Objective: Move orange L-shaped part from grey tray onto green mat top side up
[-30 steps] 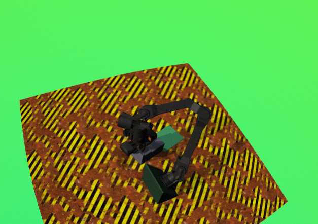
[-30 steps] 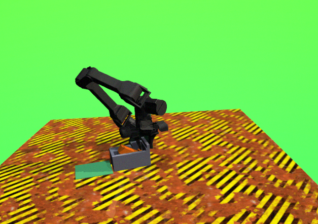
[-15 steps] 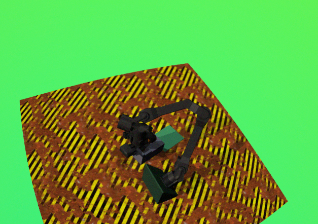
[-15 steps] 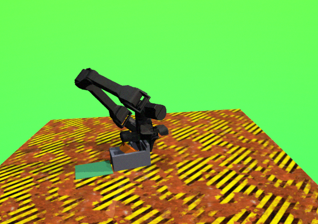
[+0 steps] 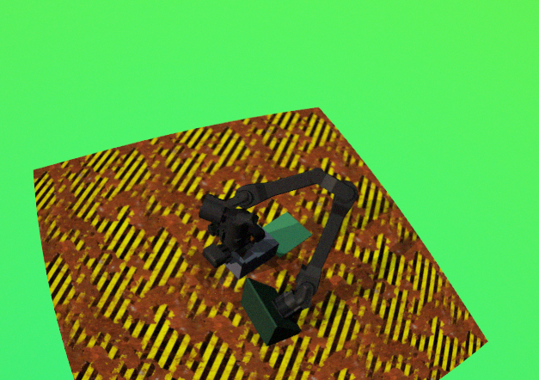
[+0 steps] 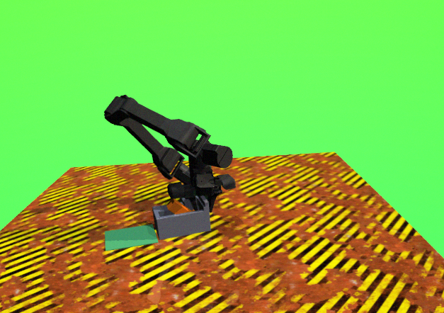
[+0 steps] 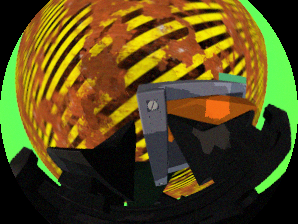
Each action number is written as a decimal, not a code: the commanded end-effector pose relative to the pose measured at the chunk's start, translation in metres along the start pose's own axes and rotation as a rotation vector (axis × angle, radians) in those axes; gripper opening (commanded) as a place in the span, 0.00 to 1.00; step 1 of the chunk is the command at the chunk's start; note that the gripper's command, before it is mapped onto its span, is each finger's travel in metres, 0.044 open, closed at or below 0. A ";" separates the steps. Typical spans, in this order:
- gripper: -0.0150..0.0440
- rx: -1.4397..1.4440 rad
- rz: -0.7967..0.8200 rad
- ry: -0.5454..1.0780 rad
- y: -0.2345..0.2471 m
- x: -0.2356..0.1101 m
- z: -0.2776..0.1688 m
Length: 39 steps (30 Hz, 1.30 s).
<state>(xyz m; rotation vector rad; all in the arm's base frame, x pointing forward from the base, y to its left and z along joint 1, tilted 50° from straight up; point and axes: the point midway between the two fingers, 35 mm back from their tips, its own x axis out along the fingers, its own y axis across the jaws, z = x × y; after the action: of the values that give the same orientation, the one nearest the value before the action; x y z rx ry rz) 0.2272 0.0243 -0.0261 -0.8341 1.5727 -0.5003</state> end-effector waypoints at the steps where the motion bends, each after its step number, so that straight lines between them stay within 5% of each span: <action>1: 0.56 0.001 0.000 0.002 0.000 0.000 0.000; 11: 0.56 -0.002 -0.004 0.008 0.010 -0.018 0.000; 19: 0.56 -0.003 -0.002 0.009 0.000 -0.104 0.000; 39: 0.56 -0.002 0.005 -0.016 0.001 -0.107 0.003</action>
<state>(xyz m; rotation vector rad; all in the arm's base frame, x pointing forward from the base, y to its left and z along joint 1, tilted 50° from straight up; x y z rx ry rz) 0.2312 0.1055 0.0441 -0.8322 1.5611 -0.4893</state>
